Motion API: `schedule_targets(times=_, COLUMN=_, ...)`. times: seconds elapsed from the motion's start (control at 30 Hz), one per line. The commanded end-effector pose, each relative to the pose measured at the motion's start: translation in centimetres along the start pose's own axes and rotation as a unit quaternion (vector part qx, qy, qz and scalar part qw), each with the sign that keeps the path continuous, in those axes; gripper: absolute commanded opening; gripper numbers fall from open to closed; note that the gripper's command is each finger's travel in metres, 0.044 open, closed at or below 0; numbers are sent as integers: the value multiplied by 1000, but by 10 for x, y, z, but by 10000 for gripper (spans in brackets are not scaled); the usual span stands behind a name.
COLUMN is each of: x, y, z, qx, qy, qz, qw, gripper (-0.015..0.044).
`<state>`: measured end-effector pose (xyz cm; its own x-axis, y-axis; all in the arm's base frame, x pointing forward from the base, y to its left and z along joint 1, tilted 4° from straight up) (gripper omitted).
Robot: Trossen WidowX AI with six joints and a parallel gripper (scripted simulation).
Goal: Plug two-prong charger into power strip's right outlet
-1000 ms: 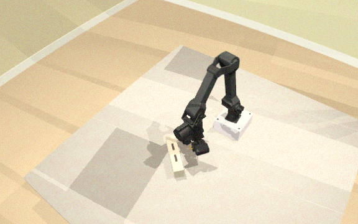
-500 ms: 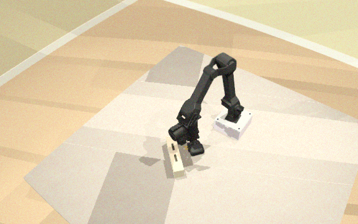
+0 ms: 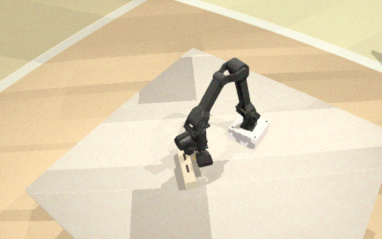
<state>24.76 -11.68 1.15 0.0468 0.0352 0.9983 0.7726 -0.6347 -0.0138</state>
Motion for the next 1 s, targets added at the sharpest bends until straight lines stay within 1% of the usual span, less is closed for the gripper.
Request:
schedule_targets(times=0.0, x=-1, y=3, z=0, qx=-1, qy=1, qz=2, qw=1000, gripper=0)
schedule_targets(times=0.97, x=0, y=9, z=0, qx=-1, qy=1, qz=2, qw=1000, gripper=0)
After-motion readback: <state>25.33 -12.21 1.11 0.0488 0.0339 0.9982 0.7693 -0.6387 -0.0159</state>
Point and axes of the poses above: the point midway between the two fingers, 35 mm back from their tips, its own x axis back along the fingers, its own z axis across the jaws, y = z × x, the point moved 2 cm from there along x, back along the fingers, and after that the axes turned 7 degrees about x, right-handed, at the moved point
